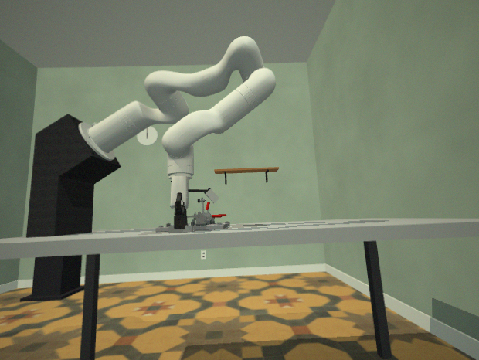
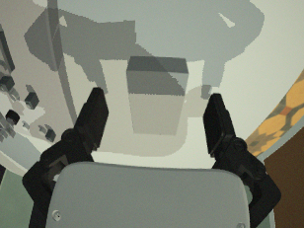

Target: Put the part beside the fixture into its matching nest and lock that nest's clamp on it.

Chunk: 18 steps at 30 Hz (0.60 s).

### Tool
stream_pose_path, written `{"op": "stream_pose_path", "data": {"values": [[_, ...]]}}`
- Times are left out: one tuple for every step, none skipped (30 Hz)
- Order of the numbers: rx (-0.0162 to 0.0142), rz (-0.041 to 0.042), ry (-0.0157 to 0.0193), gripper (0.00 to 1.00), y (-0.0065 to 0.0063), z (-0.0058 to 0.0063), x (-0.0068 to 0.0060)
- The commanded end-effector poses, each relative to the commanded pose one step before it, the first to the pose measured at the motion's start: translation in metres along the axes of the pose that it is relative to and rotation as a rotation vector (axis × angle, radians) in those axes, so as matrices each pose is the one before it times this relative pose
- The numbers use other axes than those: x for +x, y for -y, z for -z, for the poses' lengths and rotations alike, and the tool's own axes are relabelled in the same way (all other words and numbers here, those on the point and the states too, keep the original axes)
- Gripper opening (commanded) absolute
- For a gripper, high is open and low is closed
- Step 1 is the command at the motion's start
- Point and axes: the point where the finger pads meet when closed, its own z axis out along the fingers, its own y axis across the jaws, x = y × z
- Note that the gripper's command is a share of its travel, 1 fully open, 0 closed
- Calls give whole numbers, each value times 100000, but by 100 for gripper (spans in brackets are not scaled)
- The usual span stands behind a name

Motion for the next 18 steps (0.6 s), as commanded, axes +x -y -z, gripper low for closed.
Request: {"op": "stream_pose_path", "data": {"values": [[-45, -12, -8, 100, -17, 7, 3], [0, 0, 0, 100, 0, 0, 0], [0, 0, 0, 100, 0, 0, 0], [0, 0, 0, 100, 0, 0, 0], [0, 0, 0, 100, 0, 0, 0], [0, 0, 0, 100, 0, 0, 0], [0, 0, 0, 100, 0, 0, 0], [0, 0, 0, 100, 0, 0, 0], [0, 0, 0, 100, 0, 0, 0], [0, 0, 0, 100, 0, 0, 0], [0, 0, 0, 100, 0, 0, 0], [0, 0, 0, 100, 0, 0, 0], [0, 0, 0, 100, 0, 0, 0], [0, 0, 0, 0, 0, 0, 0], [0, 0, 0, 0, 0, 0, 0], [0, 0, 0, 0, 0, 0, 0], [0, 0, 0, 0, 0, 0, 0], [0, 0, 0, 0, 0, 0, 0]]}}
